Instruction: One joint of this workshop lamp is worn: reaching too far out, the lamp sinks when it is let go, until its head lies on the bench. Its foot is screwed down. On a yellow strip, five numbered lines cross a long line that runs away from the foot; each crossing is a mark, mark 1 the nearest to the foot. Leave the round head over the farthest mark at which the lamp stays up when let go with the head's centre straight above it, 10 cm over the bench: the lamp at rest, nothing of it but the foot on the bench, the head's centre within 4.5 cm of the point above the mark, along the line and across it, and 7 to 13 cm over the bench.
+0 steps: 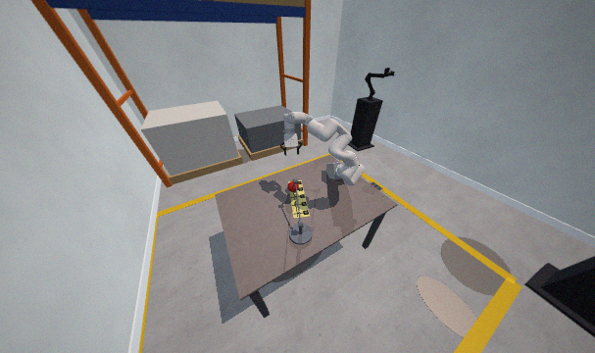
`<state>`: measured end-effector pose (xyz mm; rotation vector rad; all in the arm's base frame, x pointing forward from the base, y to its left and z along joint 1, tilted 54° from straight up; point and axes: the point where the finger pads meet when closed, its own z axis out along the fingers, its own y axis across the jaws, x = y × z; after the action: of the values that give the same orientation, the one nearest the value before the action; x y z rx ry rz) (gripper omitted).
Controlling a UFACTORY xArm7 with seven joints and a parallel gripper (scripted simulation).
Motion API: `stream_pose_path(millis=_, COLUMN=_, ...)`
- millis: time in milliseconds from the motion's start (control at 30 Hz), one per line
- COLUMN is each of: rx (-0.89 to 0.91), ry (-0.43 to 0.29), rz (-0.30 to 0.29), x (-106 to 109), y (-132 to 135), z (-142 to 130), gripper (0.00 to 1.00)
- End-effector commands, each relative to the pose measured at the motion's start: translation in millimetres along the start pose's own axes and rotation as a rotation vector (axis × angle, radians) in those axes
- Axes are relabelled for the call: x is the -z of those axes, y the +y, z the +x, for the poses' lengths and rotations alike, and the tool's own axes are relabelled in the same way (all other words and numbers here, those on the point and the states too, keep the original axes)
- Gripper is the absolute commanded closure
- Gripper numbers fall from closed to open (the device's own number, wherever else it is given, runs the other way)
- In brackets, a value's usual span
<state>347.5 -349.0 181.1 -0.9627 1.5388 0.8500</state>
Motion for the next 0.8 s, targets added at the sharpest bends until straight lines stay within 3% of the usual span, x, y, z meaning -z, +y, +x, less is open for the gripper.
stream_pose_path(millis=0, rx=0.001, ry=0.003, rz=0.003, x=7.2, y=-0.3, z=-3.0, gripper=0.0)
stream_pose_path(millis=267, rx=0.001, ry=0.004, rz=0.004, x=11.8, y=-0.6, z=-5.3, gripper=0.0)
stream_pose_path(millis=767, rx=0.001, ry=0.004, rz=0.004, x=-16.6, y=-0.1, z=-57.7, gripper=0.0)
